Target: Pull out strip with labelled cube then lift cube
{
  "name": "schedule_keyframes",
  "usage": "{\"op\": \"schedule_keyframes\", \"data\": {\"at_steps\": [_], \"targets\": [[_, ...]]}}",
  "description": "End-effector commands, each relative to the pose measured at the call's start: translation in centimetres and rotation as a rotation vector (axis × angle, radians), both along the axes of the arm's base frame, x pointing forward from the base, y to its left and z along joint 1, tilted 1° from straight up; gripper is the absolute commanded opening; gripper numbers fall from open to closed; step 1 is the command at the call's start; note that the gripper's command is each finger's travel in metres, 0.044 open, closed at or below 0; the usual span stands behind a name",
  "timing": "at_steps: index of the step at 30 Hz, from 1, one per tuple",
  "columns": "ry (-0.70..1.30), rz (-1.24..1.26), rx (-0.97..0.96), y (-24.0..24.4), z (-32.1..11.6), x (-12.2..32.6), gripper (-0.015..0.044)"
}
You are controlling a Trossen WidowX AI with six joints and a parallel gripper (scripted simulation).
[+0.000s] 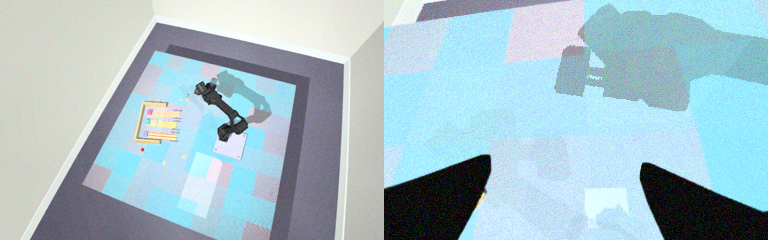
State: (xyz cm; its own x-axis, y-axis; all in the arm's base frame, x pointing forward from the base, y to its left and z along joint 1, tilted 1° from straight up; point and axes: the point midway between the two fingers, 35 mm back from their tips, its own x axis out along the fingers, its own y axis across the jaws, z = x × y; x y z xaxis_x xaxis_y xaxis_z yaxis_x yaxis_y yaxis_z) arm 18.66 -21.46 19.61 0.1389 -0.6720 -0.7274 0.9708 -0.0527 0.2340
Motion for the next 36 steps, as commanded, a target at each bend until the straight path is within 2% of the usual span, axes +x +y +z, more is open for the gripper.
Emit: {"op": "schedule_keyframes", "data": {"at_steps": [1,8,15,30,36], "targets": [[0.027,0.486,-0.030,5.1,-0.8,6.1,0.0400],[0.031,1.070,-0.158,13.4,-0.8,11.5,0.0400],[-0.007,1.600,-0.371,22.6,-0.2,13.6,0.0400],[-0.011,1.625,-0.384,23.0,-0.1,13.6,0.0400],[0.150,1.698,-0.216,24.7,-1.8,15.7,0.0243]]}}
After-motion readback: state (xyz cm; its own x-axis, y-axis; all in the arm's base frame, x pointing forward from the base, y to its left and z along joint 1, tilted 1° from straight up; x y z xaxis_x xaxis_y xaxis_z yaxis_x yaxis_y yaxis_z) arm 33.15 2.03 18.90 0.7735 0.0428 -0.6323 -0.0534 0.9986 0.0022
